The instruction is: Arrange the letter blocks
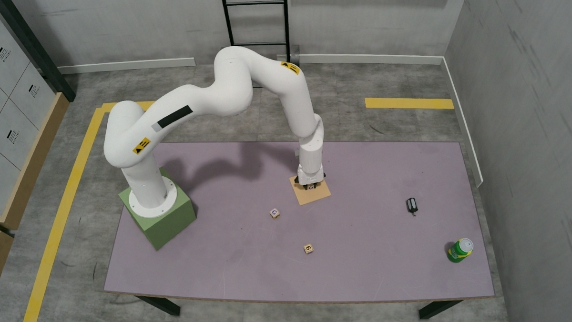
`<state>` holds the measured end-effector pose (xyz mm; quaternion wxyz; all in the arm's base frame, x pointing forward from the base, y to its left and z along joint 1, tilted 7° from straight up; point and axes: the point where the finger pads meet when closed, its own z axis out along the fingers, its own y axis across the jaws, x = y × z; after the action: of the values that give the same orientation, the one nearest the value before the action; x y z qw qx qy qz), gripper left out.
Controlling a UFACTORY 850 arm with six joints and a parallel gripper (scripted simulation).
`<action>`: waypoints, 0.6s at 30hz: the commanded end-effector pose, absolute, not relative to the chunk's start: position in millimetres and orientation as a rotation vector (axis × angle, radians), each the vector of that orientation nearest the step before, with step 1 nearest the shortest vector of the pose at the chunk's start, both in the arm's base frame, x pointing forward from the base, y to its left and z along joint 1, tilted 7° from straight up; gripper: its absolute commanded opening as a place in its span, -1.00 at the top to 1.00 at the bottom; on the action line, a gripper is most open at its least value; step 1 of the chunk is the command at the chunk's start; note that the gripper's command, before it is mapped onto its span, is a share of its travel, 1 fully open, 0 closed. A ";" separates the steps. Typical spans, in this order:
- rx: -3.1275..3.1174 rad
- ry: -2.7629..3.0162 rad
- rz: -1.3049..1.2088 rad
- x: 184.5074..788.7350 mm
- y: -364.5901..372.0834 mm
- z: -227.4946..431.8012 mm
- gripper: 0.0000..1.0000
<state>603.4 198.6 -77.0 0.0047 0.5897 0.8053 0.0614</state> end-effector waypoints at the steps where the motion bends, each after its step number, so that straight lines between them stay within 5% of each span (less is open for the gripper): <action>1: 1.846 2.521 0.195 604.6 198.9 -75.8 0.44; 18: 1.846 2.521 0.195 604.6 198.9 -75.8 0.36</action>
<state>603.4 198.6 -77.0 0.0047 0.5897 0.8053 0.0614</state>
